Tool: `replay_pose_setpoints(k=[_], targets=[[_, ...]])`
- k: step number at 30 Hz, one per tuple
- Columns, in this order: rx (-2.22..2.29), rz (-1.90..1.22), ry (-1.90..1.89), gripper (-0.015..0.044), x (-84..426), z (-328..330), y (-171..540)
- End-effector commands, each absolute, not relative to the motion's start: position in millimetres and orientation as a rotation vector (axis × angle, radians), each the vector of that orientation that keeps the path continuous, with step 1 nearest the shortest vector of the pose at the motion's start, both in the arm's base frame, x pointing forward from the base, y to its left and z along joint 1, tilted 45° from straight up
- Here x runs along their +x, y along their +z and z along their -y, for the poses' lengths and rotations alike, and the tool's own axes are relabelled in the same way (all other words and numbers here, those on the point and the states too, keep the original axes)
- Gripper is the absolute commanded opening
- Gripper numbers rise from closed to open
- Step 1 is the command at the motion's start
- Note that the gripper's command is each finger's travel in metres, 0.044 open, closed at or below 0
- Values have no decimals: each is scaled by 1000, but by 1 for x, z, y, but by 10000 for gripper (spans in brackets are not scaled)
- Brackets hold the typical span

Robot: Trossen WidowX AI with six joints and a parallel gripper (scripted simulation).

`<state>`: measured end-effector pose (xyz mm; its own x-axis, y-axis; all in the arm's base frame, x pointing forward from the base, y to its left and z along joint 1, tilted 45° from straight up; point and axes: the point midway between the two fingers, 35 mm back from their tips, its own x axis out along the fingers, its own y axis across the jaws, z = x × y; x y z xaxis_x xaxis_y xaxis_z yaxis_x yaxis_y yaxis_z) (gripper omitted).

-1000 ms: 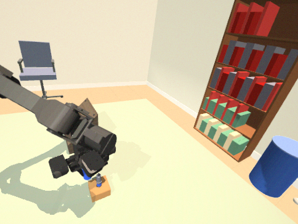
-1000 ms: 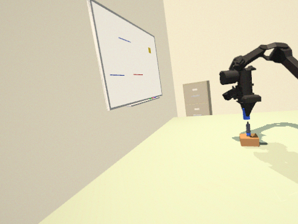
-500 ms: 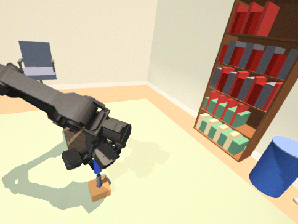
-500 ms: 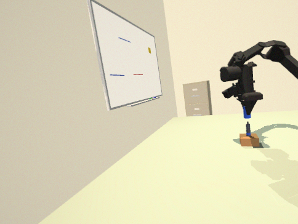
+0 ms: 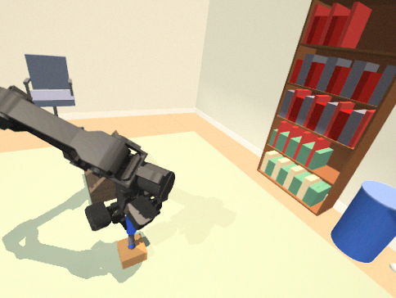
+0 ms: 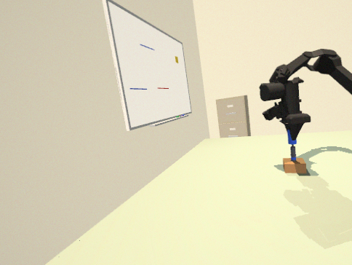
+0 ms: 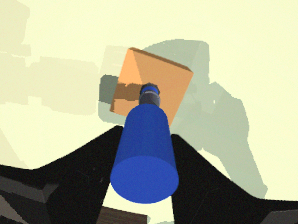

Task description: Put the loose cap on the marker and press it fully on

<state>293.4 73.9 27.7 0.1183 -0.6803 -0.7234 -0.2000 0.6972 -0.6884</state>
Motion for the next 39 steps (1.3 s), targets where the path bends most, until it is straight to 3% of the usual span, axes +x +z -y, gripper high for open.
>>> replay_pose_setpoints(k=[1, 36, 39], targets=[[-785, -1444, -411, 0, 295, -68, 22], [-787, -1443, -413, 0, 298, -42, -3], [-780, -1445, -413, 79, 297, -43, -3]])
